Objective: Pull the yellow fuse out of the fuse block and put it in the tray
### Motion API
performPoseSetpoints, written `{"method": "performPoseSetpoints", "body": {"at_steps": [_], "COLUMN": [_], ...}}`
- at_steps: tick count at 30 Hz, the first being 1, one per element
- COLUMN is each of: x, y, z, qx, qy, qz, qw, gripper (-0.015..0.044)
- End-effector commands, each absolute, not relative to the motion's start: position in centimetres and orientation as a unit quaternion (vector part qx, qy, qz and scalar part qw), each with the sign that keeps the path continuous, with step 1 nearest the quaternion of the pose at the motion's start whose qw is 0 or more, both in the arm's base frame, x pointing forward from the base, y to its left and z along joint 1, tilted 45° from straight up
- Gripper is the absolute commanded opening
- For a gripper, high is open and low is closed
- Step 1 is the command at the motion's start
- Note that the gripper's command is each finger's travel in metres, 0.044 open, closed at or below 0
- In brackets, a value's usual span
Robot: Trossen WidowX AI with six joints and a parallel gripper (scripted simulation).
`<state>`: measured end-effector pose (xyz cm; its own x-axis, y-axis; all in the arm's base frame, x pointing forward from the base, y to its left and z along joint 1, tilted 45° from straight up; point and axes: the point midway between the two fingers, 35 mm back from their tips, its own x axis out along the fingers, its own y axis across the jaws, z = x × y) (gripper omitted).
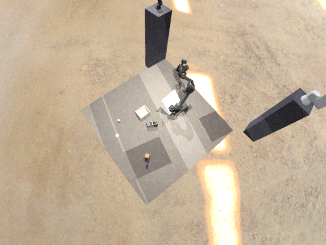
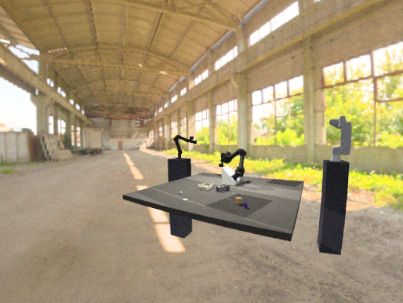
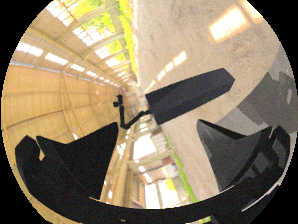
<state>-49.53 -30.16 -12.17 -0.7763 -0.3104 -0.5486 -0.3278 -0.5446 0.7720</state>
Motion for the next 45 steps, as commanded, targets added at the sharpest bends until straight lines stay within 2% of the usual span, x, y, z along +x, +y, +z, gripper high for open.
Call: {"method": "performPoseSetpoints", "body": {"at_steps": [1, 12, 13, 20, 28, 36, 45], "x": [-49.3, -37.3, -35.7, -23.6, -9.1, 4.9, 16.5], "y": [-30.4, -40.9, -41.9, -46.4, -46.0, -42.2, -34.3], "z": [-12.2, -12.4, -12.4, -11.9, -11.7, -10.0, -7.7], "qx": [-0.337, -0.456, -0.468, -0.521, -0.508, -0.412, -0.281], "qy": [0.474, 0.262, 0.233, 0.029, -0.228, -0.437, -0.557], "qz": [0.813, 0.838, 0.837, 0.791, 0.674, 0.464, 0.188], "qw": [0.003, -0.142, -0.163, -0.318, -0.485, -0.651, -0.759], "gripper": [0.0374, 0.0085, 0.0074, 0.0074, 0.0074, 0.0074, 0.0074]}}
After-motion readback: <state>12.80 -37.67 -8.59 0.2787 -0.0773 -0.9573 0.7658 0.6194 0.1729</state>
